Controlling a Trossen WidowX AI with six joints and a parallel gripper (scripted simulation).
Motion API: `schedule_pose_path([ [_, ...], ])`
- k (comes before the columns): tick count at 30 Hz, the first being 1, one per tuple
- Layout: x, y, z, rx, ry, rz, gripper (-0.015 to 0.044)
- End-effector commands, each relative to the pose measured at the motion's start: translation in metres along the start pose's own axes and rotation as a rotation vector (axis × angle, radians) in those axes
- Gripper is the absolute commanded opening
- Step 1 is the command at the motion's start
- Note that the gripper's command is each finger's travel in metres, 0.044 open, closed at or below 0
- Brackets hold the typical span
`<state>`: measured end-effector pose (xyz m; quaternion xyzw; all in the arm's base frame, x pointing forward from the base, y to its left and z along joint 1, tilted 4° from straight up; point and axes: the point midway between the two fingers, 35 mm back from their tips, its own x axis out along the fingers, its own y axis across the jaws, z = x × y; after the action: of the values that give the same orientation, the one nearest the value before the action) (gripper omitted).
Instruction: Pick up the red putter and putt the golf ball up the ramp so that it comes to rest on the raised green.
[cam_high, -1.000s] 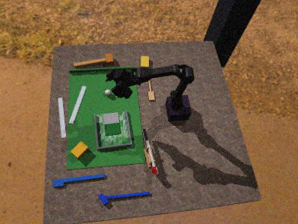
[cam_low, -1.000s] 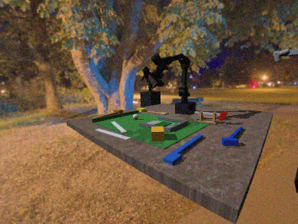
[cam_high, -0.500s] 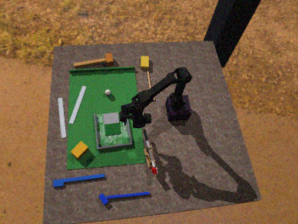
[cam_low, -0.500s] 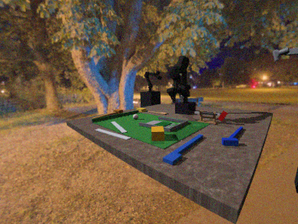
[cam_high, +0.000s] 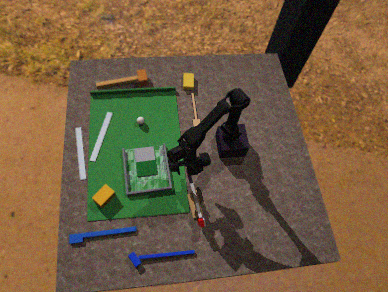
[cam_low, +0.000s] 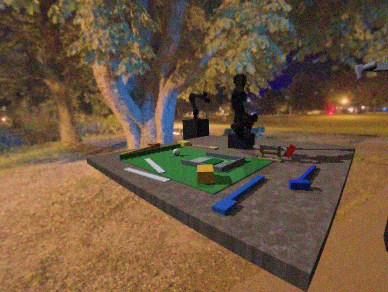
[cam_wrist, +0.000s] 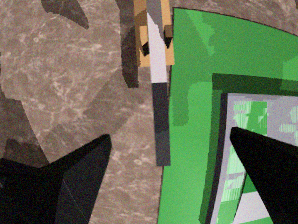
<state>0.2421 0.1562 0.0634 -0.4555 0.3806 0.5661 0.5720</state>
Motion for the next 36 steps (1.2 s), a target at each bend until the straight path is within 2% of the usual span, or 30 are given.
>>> schedule_pose_path([
  [1,0.013,0.004,-0.003,-0.002,-0.002,0.013,0.0440],
  [8,0.024,0.005,-0.006,-0.002,-0.002,0.013,0.0440],
  [13,0.044,0.006,-0.011,-0.002,-0.002,0.014,0.0440],
  [36,0.068,0.006,-0.018,-0.002,-0.002,0.014,0.0440],
])
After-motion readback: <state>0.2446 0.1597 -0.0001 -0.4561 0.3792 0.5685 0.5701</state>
